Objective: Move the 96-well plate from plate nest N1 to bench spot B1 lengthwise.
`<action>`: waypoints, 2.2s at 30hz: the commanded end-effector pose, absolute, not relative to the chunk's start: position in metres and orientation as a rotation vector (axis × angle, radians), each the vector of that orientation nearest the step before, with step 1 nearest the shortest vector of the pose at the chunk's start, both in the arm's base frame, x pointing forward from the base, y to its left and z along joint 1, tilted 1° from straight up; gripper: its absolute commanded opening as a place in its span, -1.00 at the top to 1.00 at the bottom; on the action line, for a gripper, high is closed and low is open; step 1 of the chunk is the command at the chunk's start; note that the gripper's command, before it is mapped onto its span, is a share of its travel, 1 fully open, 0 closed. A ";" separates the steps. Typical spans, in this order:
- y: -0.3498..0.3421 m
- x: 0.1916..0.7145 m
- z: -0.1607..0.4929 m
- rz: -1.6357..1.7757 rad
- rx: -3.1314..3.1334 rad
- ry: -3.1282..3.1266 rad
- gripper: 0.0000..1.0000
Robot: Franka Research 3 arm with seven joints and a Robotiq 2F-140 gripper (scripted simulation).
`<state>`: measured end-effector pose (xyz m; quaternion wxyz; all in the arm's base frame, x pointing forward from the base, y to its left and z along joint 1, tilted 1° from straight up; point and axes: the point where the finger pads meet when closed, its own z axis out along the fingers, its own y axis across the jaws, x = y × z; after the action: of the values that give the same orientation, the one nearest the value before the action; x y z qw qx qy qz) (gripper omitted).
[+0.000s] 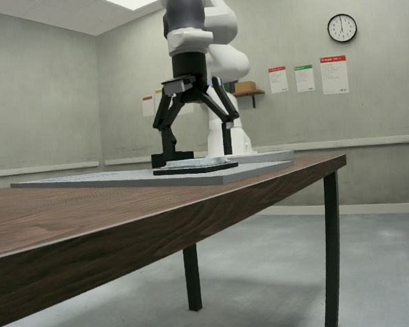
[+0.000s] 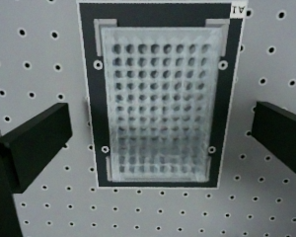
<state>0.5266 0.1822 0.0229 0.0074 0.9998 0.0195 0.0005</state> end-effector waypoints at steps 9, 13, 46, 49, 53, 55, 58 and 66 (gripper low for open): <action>0.183 0.527 0.023 0.008 3.127 0.048 -0.26; 0.183 0.527 0.023 0.008 3.127 0.048 -0.26; 0.183 0.527 0.023 0.008 3.127 0.048 -0.21; 0.183 0.527 0.023 0.008 3.127 0.048 -0.21; 0.183 0.527 0.023 0.008 3.127 0.048 -0.21; 0.183 0.527 0.023 0.008 3.127 0.048 -0.21; 0.183 0.527 0.023 0.008 3.127 0.048 -0.21; 0.183 0.527 0.035 0.008 3.127 0.048 -0.21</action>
<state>0.5289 0.1839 0.0310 0.0065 0.9998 0.0156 0.0051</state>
